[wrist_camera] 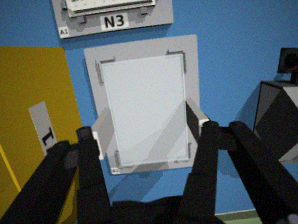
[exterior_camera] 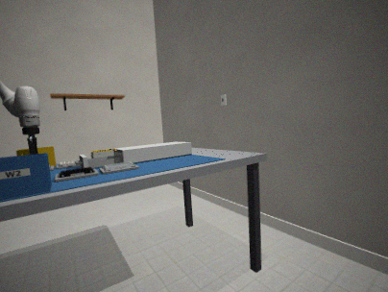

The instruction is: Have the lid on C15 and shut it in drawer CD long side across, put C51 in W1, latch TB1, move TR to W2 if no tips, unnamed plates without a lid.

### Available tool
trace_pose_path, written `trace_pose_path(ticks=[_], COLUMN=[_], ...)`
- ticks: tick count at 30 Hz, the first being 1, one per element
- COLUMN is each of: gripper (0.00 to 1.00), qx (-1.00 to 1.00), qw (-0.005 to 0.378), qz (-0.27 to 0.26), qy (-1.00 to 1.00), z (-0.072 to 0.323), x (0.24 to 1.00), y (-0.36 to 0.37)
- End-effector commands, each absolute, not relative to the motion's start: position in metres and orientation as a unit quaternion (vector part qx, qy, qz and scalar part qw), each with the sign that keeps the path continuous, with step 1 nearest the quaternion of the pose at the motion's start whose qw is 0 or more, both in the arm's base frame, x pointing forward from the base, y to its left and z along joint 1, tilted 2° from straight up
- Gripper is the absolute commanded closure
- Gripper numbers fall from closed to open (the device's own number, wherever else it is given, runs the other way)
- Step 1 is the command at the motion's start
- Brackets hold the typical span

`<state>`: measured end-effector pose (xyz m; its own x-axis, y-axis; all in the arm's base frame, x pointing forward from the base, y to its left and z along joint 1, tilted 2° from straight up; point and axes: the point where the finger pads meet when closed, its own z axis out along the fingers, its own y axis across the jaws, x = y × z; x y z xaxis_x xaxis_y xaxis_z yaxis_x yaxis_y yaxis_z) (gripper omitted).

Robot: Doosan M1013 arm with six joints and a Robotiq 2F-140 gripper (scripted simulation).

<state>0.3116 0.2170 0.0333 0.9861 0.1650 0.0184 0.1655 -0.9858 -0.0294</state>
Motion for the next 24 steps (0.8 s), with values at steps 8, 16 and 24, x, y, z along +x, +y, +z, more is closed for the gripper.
trace_pose_path(ticks=[8, 16, 24], gripper=[1.00, 1.00, 1.00], qx=[-0.996, -0.996, -0.996], qw=[0.016, 0.016, 0.016], qz=[-0.008, -0.008, -0.008], qy=[-0.083, -0.083, -0.083], z=[0.0361, 0.0384, 0.0407], x=[0.3115, 0.3115, 0.3115], y=[0.2169, 0.2169, 0.2168])
